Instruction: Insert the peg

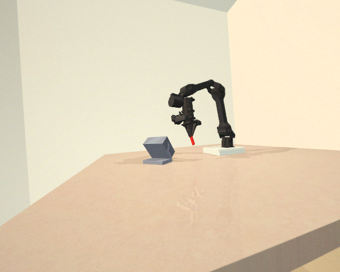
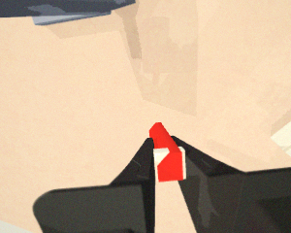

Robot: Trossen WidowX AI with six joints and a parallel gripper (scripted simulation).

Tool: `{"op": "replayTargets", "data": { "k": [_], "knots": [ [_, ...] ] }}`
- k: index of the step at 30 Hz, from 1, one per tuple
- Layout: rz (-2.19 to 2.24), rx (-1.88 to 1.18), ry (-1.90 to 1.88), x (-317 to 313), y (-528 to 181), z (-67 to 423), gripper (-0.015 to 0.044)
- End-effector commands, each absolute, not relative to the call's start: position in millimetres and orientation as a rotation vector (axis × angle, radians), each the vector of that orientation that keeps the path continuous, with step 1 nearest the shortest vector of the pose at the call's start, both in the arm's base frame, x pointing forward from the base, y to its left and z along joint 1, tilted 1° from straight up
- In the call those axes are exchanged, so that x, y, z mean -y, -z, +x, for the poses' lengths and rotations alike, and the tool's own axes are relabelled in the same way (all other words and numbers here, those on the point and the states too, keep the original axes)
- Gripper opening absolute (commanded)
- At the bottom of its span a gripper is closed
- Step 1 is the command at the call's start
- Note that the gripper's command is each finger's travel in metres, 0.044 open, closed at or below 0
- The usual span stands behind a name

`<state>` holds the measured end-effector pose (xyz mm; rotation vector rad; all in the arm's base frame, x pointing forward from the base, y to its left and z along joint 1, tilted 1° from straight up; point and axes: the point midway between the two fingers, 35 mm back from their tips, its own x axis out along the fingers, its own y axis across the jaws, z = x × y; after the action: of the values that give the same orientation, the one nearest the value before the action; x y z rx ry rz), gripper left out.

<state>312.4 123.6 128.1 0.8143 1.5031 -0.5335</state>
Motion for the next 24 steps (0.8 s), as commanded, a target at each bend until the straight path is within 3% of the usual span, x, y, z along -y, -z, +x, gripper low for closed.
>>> {"op": "replayTargets", "data": {
  "k": [1, 24],
  "knots": [
    [0.878, -1.495, 0.563, -119.8, -129.2, 315.0, 0.0],
    [1.184, -1.441, 0.728, -95.7, -132.3, 328.6, 0.0]
  ]
}}
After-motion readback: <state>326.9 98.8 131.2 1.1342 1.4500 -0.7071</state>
